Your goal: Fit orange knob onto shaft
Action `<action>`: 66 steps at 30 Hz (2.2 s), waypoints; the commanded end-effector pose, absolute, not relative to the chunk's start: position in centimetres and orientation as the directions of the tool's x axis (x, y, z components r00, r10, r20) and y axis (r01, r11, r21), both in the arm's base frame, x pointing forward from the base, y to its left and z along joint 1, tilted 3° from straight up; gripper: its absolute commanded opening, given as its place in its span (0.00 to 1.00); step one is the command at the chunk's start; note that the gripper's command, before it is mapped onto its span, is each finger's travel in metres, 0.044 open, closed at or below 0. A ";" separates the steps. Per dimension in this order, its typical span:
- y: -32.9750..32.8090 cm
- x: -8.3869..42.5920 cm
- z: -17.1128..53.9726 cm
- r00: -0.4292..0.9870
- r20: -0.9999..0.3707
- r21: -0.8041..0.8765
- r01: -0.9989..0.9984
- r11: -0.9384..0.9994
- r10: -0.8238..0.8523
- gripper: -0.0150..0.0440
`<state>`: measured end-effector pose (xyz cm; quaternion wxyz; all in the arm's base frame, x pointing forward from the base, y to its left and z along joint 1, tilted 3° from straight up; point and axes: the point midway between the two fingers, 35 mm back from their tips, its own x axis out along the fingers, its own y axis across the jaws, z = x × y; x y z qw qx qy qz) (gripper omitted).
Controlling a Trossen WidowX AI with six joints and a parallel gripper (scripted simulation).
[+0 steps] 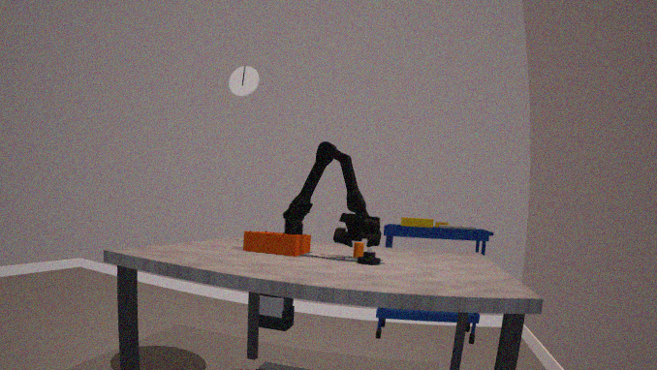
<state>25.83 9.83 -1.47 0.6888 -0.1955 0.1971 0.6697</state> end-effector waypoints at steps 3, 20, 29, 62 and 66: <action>9.9 25.8 -1.4 0.026 -0.531 -0.006 -1.000 0.027 0.847 1.00; 9.5 25.9 6.6 0.026 -0.534 -0.006 -1.000 0.027 0.845 1.00; 10.0 25.3 6.0 -0.101 -0.837 0.102 -0.994 -0.027 0.537 1.00; 9.3 26.0 8.6 0.000 -0.999 0.029 -0.853 0.521 0.055 1.00; 9.3 26.0 8.6 0.000 -0.999 0.029 -0.853 0.521 0.055 1.00</action>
